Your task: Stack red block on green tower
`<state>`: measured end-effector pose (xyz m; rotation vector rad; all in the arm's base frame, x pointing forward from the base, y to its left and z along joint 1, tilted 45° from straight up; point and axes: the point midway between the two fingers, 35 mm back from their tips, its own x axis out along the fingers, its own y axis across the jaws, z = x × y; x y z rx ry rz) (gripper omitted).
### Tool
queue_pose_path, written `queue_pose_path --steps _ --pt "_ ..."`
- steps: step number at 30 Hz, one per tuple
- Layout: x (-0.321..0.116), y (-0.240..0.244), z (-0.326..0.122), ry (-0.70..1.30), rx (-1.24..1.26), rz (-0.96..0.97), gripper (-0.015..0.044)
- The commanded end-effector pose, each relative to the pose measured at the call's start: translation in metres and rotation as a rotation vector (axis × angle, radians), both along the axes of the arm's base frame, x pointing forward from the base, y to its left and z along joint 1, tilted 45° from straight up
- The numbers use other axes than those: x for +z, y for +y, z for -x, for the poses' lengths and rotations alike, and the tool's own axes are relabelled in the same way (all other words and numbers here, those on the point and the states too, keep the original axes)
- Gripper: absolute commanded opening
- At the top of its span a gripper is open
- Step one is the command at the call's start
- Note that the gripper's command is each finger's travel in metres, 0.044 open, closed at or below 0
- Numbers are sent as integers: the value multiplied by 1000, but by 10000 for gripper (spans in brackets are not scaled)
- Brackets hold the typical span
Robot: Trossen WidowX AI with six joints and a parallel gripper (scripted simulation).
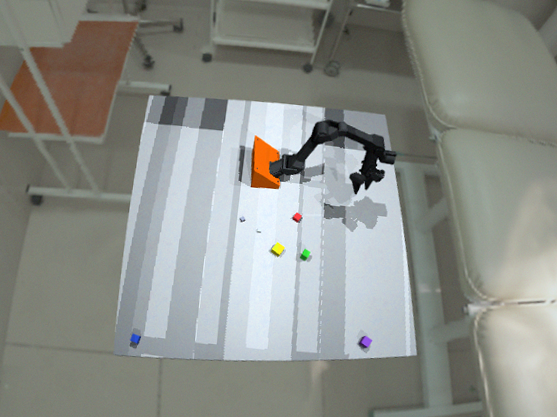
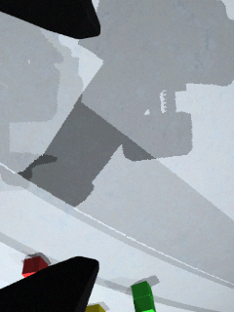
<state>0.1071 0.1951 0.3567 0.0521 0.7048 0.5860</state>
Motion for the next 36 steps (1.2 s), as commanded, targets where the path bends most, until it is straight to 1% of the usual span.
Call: queue_pose_path --steps 1,9,20,28,36 --pt "-17 -2 -12 30 -43 56 440" --pt "-54 -6 -35 137 -104 166 440" --pt "-106 -23 -65 350 -180 267 440" --pt "-141 -43 -82 530 -237 281 440" --pt "-170 -65 -91 719 -292 235 440"
